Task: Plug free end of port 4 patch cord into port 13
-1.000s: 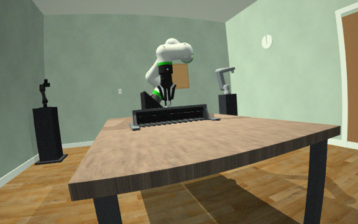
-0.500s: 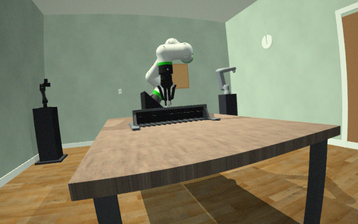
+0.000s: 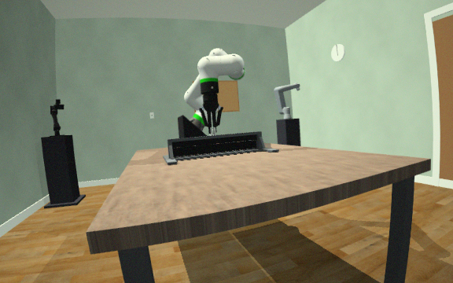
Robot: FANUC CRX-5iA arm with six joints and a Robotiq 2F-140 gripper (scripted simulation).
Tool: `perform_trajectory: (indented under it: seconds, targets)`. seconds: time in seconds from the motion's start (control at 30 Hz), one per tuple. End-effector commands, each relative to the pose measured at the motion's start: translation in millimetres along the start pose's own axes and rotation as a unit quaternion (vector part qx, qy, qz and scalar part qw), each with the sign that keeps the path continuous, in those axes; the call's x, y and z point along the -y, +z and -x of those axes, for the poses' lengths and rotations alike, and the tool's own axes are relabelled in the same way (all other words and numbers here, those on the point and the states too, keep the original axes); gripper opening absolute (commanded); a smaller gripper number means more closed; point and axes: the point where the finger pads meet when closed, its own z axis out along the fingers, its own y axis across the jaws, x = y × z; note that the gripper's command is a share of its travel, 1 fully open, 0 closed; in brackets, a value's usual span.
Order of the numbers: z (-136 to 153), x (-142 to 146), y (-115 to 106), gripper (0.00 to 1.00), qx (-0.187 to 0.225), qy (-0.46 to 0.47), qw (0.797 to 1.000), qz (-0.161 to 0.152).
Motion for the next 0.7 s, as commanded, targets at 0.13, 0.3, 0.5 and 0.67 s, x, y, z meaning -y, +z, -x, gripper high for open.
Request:
perform_trajectory:
  seconds: [0.13, 0.3, 0.5, 0.67]
  targets:
    - [-1.0, -0.1, -0.3, 0.0, -0.001, 0.0, 1.0, 0.0]
    - [-1.9, -0.1, -0.3, 0.0, -0.003, 0.0, 1.0, 0.0]
    - [-2.2, -0.1, -0.3, 0.0, -0.003, 0.0, 1.0, 0.0]
    - [-2.2, -0.1, -0.3, 0.0, -0.003, 0.0, 1.0, 0.0]
